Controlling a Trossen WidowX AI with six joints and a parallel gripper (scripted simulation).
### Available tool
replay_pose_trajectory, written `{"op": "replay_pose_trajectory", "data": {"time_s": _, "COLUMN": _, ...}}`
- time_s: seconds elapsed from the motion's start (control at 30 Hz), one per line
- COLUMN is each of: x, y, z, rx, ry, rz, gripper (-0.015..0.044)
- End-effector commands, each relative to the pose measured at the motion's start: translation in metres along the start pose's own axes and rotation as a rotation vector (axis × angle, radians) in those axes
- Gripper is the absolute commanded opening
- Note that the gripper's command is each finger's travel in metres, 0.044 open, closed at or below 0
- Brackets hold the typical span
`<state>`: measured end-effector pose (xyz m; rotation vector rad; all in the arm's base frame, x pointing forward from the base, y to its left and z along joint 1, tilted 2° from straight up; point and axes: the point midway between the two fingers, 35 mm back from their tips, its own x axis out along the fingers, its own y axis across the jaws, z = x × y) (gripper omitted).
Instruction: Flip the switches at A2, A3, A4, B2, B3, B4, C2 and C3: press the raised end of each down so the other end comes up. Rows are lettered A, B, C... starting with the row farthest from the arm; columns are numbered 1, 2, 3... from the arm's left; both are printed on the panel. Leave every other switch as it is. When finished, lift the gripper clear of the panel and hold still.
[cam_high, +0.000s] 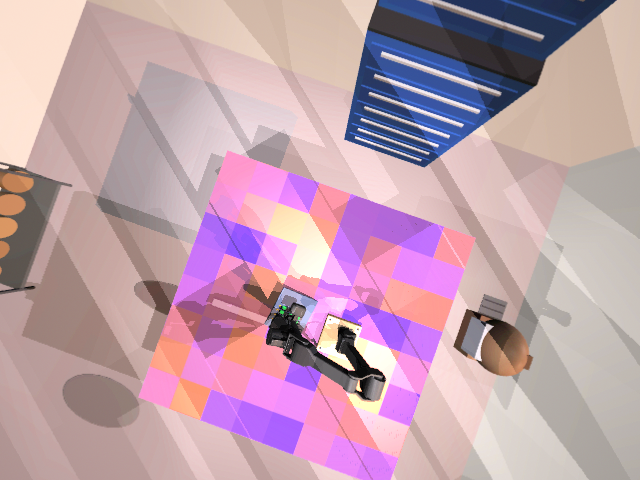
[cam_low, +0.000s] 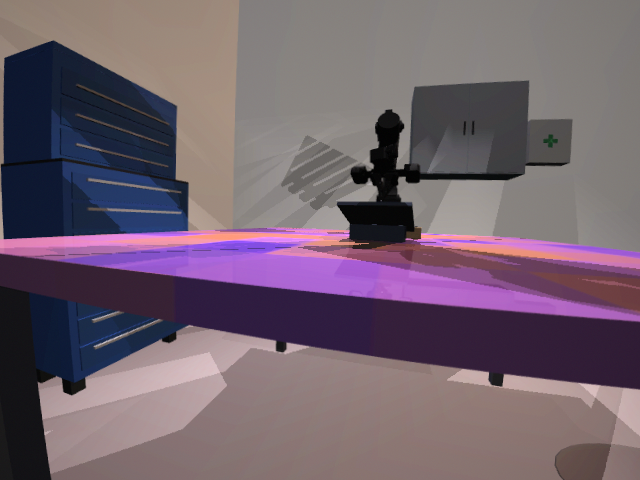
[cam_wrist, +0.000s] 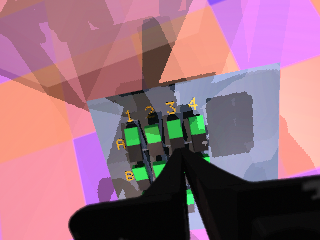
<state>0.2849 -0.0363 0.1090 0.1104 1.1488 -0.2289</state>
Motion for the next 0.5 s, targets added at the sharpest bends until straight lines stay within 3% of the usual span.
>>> {"op": "replay_pose_trajectory", "data": {"time_s": 0.0, "x": 0.0094, "y": 0.0006, "z": -0.0036, "rx": -0.006, "ry": 0.016, "rz": 0.003, "gripper": 0.0000}}
{"op": "replay_pose_trajectory", "data": {"time_s": 0.47, "x": 0.0151, "y": 0.0006, "z": -0.0039, "rx": -0.006, "ry": 0.016, "rz": 0.003, "gripper": 0.0000}}
